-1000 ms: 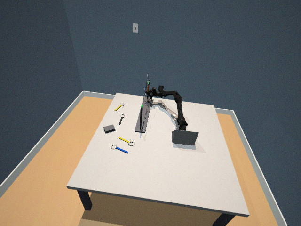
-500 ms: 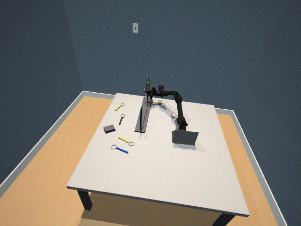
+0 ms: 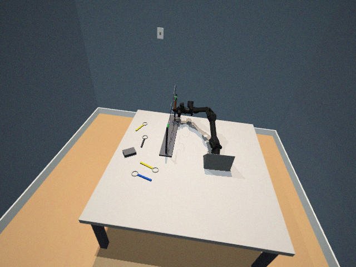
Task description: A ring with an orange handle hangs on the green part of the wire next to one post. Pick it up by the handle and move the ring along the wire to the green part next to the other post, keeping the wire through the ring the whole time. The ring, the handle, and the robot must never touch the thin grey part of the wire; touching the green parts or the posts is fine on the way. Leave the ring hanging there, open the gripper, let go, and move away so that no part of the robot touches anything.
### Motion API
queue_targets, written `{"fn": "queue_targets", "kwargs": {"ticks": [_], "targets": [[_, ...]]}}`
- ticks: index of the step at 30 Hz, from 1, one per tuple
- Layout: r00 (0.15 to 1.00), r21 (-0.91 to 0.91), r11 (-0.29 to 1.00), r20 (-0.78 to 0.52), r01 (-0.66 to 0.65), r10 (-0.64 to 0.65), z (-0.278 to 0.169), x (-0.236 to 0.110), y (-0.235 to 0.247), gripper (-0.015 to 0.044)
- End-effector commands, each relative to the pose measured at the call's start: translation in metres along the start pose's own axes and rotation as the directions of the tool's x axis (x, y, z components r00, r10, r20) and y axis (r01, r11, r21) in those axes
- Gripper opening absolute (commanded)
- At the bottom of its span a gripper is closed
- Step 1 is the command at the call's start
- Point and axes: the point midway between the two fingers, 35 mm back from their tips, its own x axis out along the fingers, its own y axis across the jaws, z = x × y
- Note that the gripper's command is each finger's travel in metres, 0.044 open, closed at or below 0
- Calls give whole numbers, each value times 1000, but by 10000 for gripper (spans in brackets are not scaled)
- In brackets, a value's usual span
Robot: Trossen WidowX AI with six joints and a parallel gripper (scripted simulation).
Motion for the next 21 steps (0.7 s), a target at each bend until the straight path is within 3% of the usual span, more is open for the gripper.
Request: {"fn": "queue_targets", "kwargs": {"ticks": [1, 21], "targets": [[998, -4, 1000, -63, 1, -2, 2, -9, 5, -150], [922, 21, 1000, -386, -2, 10, 11, -49, 26, -150]]}}
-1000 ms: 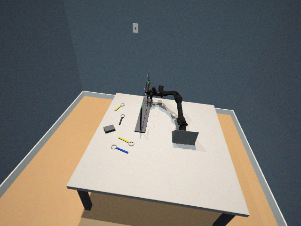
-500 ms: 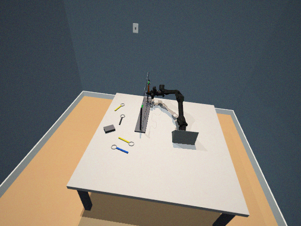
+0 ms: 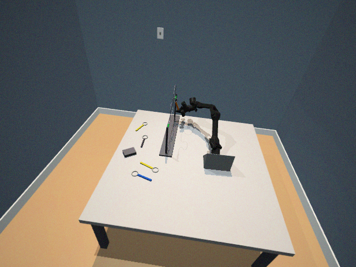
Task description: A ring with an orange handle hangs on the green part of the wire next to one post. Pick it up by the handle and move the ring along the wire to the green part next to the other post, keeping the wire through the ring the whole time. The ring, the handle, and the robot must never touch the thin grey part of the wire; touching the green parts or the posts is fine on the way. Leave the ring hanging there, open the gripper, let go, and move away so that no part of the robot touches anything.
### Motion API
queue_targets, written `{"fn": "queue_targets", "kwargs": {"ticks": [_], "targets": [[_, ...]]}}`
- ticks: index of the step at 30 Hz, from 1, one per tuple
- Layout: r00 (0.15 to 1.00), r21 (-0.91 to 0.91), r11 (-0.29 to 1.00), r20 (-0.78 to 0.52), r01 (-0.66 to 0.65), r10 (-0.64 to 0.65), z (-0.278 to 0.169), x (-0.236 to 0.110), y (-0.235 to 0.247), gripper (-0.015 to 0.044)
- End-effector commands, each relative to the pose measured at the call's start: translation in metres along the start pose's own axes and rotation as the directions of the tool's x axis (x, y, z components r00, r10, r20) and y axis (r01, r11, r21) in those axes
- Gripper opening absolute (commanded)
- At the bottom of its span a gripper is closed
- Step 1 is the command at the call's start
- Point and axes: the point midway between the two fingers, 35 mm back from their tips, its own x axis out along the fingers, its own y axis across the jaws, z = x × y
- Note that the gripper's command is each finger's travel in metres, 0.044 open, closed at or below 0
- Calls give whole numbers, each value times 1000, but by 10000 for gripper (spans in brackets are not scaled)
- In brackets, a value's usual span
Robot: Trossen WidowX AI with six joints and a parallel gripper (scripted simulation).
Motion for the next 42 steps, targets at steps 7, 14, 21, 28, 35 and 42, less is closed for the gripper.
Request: {"fn": "queue_targets", "kwargs": {"ticks": [7, 14, 21, 28, 35, 42], "targets": [[990, 42, 999, -137, -18, 23, 3, -20, 16, -150], [989, 112, 993, -135, -46, 61, 3, -20, 31, -150], [985, 218, 972, -126, -88, 118, 6, -21, 50, -150], [977, 348, 927, -105, -139, 186, 11, -23, 71, -150], [965, 471, 862, -76, -187, 250, 20, -26, 91, -150], [948, 595, 768, -33, -235, 316, 32, -31, 110, -150]]}}
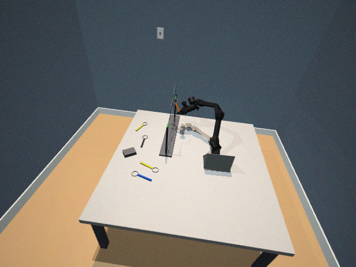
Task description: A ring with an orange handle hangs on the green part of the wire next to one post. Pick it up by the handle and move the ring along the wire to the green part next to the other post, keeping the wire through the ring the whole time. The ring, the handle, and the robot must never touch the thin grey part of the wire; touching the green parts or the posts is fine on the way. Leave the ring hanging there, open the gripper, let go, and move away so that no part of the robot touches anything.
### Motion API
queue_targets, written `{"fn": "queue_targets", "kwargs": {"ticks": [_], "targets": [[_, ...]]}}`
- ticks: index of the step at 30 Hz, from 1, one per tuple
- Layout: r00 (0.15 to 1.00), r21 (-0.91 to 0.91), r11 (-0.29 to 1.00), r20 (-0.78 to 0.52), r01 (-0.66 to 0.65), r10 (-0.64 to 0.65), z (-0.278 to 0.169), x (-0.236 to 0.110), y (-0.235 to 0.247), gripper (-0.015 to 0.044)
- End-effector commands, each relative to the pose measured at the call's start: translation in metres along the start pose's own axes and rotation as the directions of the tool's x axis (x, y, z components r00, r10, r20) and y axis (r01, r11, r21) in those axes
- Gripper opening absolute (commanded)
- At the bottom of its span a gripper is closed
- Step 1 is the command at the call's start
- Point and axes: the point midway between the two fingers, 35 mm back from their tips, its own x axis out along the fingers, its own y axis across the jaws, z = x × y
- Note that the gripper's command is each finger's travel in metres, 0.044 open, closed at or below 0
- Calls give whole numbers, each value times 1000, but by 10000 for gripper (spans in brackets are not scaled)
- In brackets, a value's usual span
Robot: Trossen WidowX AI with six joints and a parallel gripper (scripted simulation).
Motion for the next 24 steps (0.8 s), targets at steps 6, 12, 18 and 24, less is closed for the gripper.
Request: {"fn": "queue_targets", "kwargs": {"ticks": [6, 12, 18, 24], "targets": [[993, 199, 973, 9, -117, 117, 1, -2, 35, -150], [982, 325, 927, 27, -186, 187, 7, -5, 56, -150], [966, 444, 861, 55, -250, 252, 15, -10, 75, -150], [946, 553, 774, 90, -308, 312, 26, -16, 93, -150]]}}
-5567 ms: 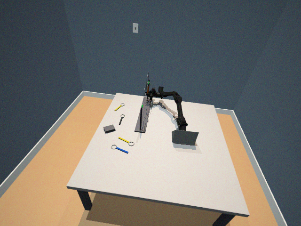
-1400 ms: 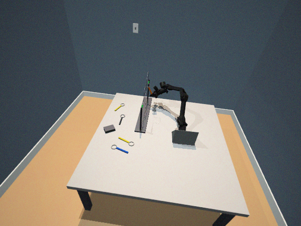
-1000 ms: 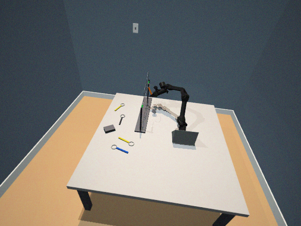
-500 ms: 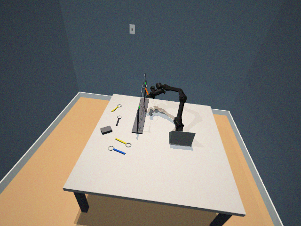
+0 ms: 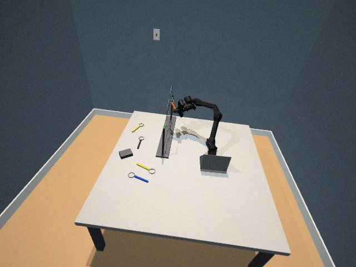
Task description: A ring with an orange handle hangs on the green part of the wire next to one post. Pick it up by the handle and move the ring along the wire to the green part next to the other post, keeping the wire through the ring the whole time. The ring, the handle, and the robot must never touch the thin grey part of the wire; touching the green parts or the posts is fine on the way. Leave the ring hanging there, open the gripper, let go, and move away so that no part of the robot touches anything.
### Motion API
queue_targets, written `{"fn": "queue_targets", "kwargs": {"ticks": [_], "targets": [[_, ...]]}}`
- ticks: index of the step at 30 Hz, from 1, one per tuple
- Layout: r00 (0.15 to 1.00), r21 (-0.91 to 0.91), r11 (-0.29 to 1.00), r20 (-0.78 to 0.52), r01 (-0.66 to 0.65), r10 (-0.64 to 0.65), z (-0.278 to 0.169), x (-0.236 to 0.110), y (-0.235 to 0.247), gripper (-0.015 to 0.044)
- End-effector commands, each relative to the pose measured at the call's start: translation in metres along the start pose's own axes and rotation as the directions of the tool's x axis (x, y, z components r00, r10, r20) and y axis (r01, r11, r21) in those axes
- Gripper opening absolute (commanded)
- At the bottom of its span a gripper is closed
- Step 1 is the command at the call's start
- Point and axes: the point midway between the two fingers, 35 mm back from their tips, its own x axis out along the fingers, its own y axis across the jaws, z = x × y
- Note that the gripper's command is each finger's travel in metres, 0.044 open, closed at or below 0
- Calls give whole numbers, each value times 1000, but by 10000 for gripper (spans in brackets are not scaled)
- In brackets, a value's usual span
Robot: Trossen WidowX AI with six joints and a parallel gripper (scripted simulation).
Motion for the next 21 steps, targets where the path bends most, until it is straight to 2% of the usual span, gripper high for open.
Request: {"fn": "queue_targets", "kwargs": {"ticks": [1, 21], "targets": [[998, 96, 994, -1, -58, 59, -1, -1, 18, -150], [979, 365, 910, 30, -199, 203, 10, -8, 62, -150]]}}
